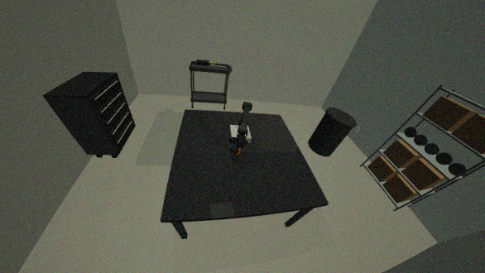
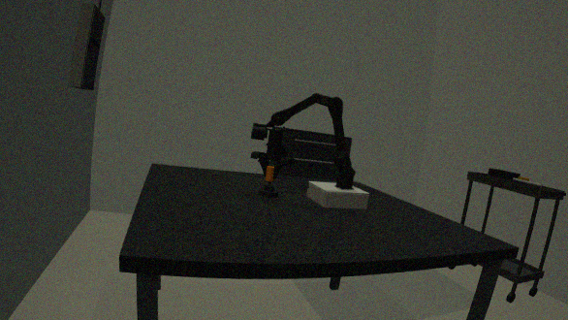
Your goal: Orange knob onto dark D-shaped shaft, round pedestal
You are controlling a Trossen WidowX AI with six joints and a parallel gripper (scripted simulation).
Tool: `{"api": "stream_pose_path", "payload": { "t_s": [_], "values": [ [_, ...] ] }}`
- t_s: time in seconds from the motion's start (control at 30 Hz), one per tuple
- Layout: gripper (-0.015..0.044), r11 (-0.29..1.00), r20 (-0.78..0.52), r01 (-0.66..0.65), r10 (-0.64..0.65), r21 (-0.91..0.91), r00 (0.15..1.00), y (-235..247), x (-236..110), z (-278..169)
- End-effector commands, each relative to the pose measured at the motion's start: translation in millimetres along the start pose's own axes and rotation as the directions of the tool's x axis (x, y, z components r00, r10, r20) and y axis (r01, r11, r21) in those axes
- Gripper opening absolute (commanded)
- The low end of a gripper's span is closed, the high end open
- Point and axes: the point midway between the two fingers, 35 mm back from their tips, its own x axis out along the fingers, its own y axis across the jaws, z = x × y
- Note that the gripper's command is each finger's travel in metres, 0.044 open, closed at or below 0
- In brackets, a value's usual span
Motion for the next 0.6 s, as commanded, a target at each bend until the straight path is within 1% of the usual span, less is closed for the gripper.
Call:
{"api": "stream_pose_path", "payload": {
  "t_s": [0.0,0.57],
  "values": [
    [0.0000,1.000,-0.001,0.000,0.000,0.017,1.000,-0.2,2.7,0.1],
    [0.0000,1.000,-0.001,0.000,0.000,0.017,1.000,-1.3,6.3,0.6]
  ]
}}
